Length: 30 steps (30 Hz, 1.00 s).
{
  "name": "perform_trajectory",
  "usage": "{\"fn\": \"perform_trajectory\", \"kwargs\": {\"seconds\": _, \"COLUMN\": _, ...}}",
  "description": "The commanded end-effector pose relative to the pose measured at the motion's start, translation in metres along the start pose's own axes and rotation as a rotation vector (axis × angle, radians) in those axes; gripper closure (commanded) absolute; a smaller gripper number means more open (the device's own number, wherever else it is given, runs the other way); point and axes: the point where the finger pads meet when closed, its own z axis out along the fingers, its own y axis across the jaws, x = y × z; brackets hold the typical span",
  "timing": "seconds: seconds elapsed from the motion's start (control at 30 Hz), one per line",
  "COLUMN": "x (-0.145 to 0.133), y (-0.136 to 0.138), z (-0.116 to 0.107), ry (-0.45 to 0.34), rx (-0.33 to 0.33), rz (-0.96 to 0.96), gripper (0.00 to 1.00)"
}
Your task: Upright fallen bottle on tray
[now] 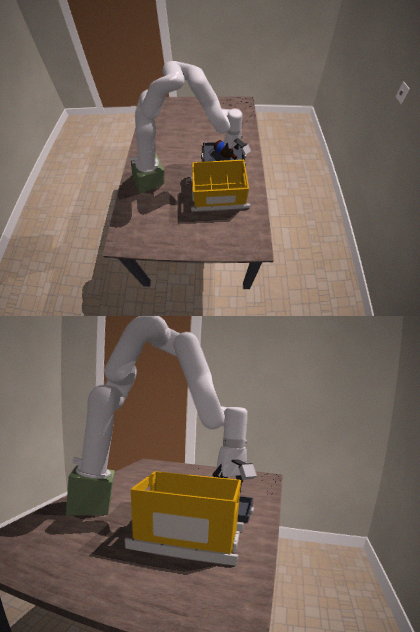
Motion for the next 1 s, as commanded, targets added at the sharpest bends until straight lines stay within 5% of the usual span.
{"fn": "perform_trajectory", "kwargs": {"seconds": 0.0, "x": 0.0010, "y": -0.0019, "z": 0.0051, "ry": 0.002, "rx": 0.004, "rz": 0.000, "gripper": 0.35}}
{"fn": "perform_trajectory", "kwargs": {"seconds": 0.97, "x": 0.0014, "y": -0.0025, "z": 0.0080, "ry": 0.002, "rx": 0.004, "rz": 0.000, "gripper": 0.35}}
